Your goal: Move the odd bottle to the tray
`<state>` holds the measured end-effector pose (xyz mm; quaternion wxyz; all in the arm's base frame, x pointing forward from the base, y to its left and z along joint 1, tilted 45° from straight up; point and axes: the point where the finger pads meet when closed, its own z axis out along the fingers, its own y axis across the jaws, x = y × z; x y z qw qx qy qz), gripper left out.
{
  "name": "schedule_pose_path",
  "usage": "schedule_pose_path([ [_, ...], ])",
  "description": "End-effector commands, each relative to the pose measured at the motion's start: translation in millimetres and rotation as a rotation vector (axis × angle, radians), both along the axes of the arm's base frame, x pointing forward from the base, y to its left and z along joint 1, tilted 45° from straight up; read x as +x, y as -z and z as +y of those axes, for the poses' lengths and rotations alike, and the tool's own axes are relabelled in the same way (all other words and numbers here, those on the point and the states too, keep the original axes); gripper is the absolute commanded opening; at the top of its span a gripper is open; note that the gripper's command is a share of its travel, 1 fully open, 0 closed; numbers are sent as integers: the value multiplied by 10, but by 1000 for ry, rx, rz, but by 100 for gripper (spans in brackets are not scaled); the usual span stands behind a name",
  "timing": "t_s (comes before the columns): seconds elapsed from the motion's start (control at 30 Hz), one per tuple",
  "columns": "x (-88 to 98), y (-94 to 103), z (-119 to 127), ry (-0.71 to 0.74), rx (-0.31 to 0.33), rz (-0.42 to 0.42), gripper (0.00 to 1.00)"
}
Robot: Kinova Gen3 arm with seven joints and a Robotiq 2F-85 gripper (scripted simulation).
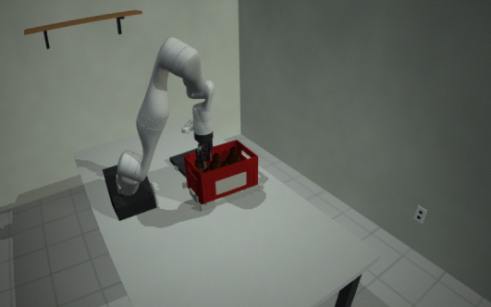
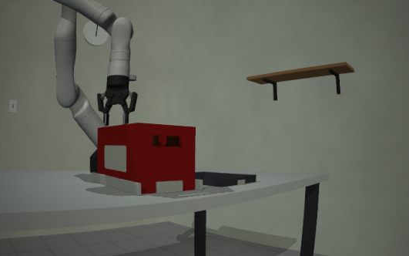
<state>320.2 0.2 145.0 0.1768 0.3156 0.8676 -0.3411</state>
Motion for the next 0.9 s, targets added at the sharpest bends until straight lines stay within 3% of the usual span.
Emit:
schedule_pose_path([
  [0.0, -1, 12, -14, 0, -1, 1, 64],
  [0.87, 23, 197, -198, 0, -1, 1, 64],
])
